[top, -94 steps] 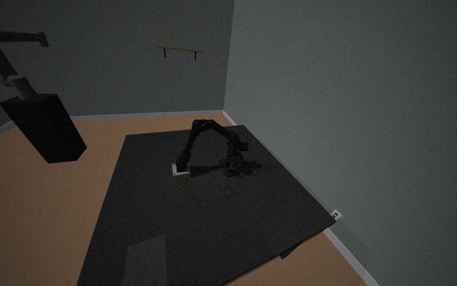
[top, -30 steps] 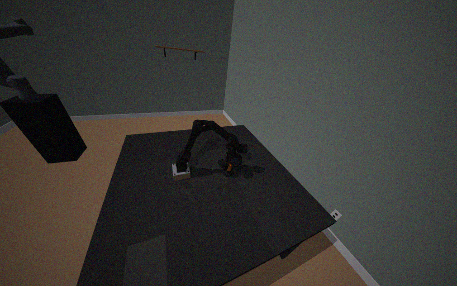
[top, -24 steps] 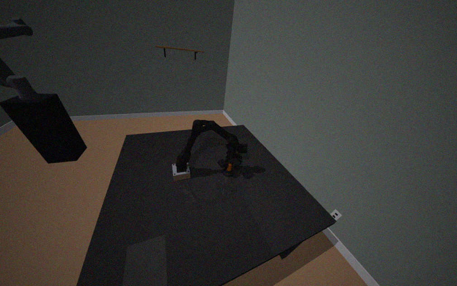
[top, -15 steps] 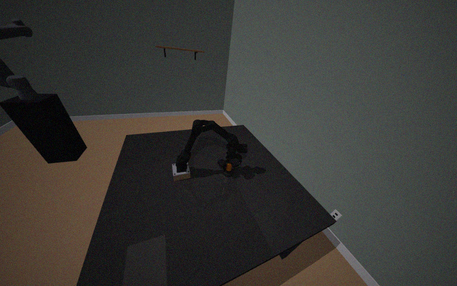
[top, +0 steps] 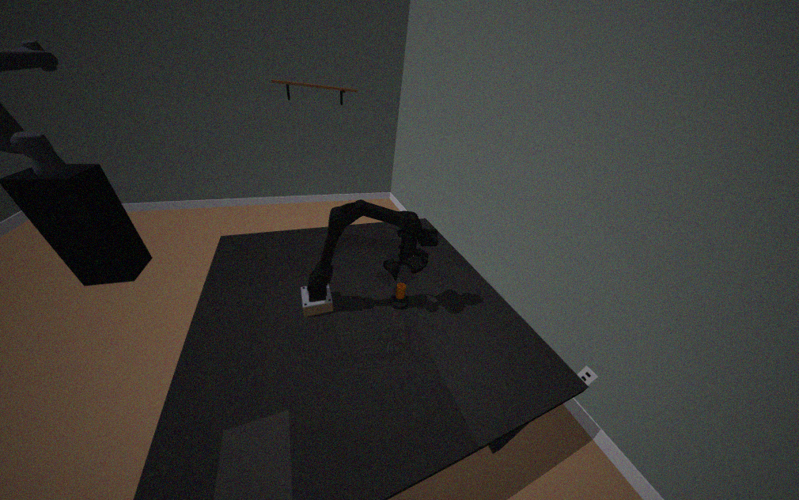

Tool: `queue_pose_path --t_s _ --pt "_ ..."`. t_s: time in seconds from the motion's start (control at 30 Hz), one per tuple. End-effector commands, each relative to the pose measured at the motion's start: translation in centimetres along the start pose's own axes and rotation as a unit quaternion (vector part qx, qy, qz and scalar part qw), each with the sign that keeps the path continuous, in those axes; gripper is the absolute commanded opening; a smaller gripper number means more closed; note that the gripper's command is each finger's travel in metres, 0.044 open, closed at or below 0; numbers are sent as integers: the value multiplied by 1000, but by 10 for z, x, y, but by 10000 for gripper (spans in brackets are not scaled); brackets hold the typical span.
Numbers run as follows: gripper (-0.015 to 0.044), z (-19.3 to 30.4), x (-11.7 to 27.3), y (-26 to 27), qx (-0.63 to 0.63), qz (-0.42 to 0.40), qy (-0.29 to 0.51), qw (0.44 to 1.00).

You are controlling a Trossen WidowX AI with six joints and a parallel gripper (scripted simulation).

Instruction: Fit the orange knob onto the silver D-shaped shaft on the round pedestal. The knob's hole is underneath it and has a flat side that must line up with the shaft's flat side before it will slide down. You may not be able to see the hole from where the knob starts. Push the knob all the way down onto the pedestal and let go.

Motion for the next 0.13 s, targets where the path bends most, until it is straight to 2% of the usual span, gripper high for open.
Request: queue_pose_path --t_s 0.0,0.1 --pt "440 0 -3 0 -1 10 4 1000" --pt "440 0 -3 0 -1 10 4 1000"
Point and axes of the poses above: the point midway between the two fingers, 35 mm back from their tips, its own x axis back along the fingers, its own y axis across the jaws, z = x × y, the point moved 5 cm from there along x, back along the fingers, and after that the axes turned 8 degrees about -x, right-handed, at the moved point
